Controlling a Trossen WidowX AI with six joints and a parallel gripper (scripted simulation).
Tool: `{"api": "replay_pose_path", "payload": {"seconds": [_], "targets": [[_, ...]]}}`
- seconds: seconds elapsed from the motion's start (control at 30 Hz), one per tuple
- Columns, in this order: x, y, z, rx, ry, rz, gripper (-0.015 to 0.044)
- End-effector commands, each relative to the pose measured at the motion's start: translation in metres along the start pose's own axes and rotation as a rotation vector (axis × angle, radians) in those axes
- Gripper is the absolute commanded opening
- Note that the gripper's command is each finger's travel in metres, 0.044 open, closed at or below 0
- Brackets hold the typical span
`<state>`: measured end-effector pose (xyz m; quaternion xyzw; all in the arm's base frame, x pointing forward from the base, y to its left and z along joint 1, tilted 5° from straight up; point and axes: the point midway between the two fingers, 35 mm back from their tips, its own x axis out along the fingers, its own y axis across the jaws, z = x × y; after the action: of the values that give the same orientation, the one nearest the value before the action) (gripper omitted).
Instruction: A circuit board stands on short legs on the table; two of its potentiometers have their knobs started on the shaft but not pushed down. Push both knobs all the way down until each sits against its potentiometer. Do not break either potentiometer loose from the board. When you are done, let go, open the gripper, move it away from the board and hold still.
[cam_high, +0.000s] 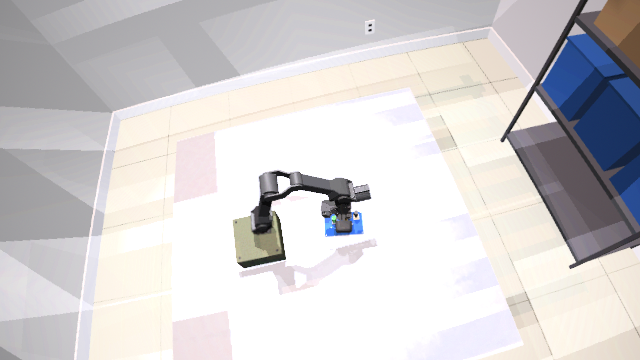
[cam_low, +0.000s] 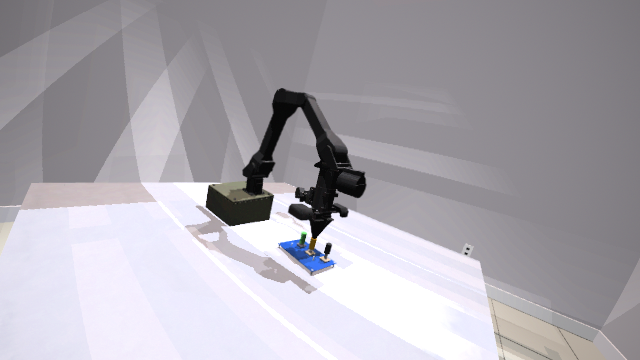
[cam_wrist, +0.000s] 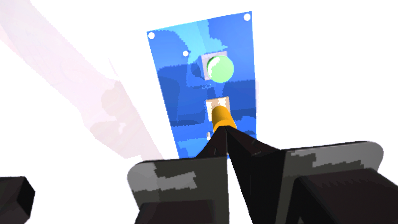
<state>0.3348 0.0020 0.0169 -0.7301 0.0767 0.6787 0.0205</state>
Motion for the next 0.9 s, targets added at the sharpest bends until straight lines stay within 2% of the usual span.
{"api": "replay_pose_path", "payload": {"seconds": [0.0,0.87], "targets": [[0.0091,-0.0009,-0.0013,-0.003,-0.008,-0.003,0.0000],[0.0141,-0.0009,-0.0012,-0.003,-0.008,-0.003,0.0000]]}}
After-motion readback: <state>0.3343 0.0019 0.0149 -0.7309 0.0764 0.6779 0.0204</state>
